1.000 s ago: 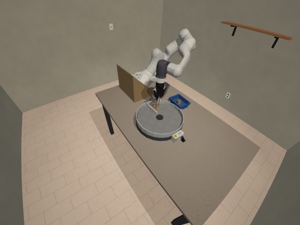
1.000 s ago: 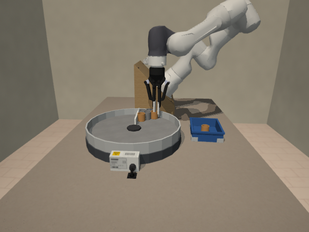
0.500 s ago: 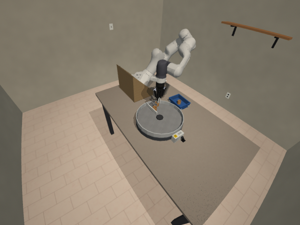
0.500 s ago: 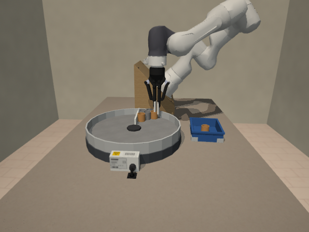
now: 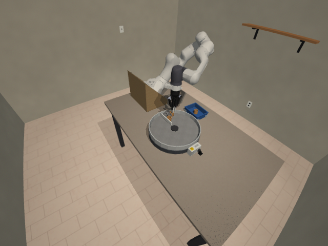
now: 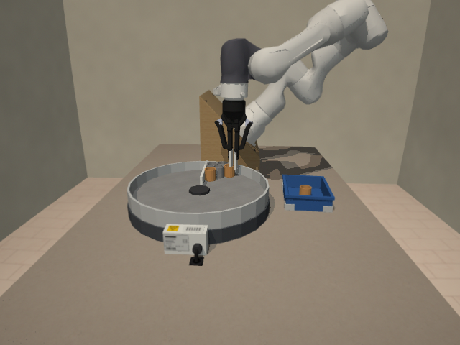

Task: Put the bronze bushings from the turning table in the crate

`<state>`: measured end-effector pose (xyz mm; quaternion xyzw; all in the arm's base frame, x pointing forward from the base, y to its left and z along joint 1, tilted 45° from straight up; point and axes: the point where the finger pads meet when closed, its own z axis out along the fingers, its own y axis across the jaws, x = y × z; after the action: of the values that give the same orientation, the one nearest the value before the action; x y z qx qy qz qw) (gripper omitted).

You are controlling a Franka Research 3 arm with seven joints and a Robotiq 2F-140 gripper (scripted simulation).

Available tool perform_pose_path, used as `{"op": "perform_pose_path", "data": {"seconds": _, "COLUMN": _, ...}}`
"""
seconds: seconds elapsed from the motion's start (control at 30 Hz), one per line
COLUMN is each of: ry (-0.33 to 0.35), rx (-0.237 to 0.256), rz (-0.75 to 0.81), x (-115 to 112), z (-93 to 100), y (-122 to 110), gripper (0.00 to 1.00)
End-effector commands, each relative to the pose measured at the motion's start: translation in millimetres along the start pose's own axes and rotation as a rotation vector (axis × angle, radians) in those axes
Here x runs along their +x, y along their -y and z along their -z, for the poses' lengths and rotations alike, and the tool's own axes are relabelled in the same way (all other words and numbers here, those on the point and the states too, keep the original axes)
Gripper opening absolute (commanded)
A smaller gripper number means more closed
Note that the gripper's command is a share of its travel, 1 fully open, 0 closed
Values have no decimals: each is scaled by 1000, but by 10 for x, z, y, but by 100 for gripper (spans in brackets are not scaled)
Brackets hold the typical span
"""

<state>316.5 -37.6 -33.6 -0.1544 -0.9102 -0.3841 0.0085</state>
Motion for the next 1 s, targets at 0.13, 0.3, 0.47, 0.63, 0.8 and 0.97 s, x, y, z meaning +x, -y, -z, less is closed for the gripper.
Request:
{"op": "perform_pose_path", "data": {"seconds": 0.13, "ry": -2, "rx": 4, "rz": 0, "x": 18, "z": -11, "y": 20, "gripper": 0}}
{"op": "perform_pose_path", "data": {"seconds": 0.3, "ry": -2, "rx": 4, "rz": 0, "x": 18, "z": -11, "y": 20, "gripper": 0}}
{"op": "perform_pose_path", "data": {"seconds": 0.47, "ry": -2, "rx": 4, "rz": 0, "x": 18, "z": -11, "y": 20, "gripper": 0}}
{"op": "perform_pose_path", "data": {"seconds": 0.63, "ry": -2, "rx": 4, "rz": 0, "x": 18, "z": -11, "y": 20, "gripper": 0}}
{"op": "perform_pose_path", "data": {"seconds": 0.8, "ry": -2, "rx": 4, "rz": 0, "x": 18, "z": -11, "y": 20, "gripper": 0}}
{"op": "perform_pose_path", "data": {"seconds": 0.97, "ry": -2, "rx": 4, "rz": 0, "x": 18, "z": 21, "y": 20, "gripper": 0}}
